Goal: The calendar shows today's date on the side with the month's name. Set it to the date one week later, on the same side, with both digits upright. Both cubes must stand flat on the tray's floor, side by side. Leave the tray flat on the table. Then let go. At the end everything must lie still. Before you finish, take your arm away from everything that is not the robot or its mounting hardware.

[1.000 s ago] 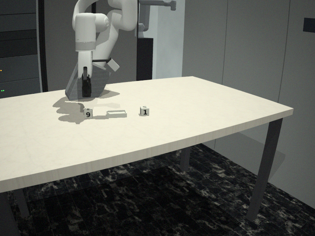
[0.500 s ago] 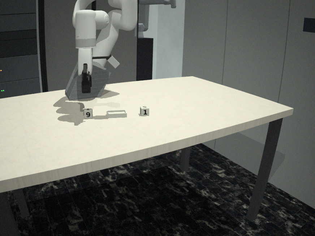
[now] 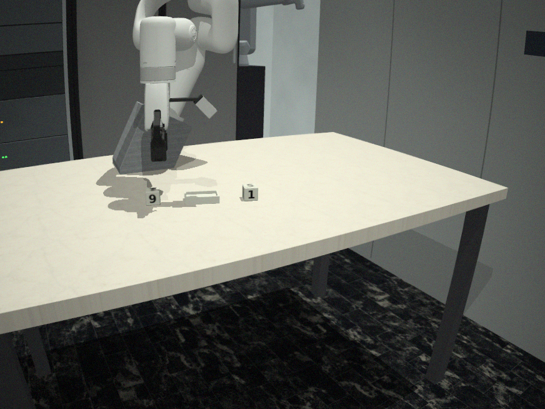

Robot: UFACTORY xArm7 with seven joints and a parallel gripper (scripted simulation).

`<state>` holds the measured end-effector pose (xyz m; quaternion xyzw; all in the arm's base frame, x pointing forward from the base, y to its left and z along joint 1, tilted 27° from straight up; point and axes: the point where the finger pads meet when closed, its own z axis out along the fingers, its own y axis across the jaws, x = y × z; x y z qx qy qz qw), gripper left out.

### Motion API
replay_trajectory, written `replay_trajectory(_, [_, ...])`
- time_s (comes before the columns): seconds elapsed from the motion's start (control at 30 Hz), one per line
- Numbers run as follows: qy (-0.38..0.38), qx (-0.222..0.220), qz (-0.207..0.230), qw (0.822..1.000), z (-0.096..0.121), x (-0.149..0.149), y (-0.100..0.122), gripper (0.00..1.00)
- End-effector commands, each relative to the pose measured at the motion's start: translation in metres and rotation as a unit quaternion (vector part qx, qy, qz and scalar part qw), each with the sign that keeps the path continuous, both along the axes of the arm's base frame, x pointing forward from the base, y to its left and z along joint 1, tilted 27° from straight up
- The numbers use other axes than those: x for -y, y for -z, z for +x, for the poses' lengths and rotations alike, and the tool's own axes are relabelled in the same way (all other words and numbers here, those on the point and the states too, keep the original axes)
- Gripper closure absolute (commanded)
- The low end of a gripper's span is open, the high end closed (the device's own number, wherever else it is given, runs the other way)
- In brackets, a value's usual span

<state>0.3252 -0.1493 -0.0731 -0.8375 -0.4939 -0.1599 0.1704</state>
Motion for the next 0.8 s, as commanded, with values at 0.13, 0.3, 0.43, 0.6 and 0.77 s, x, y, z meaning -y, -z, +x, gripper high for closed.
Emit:
replay_trajectory(0.13, [0.001, 0.003, -0.004, 1.0, 0.062, -0.082, -0.047, 0.0])
replay_trajectory(0.3, [0.0, 0.002, -0.003, 1.0, 0.076, -0.119, -0.064, 0.0])
replay_trajectory(0.43, [0.0, 0.001, -0.002, 1.0, 0.083, -0.146, -0.075, 0.0])
replay_trajectory(0.6, [-0.001, 0.0, -0.002, 1.0, 0.086, -0.162, -0.081, 0.51])
replay_trajectory(0.77, [-0.001, 0.0, -0.002, 1.0, 0.086, -0.162, -0.081, 0.51])
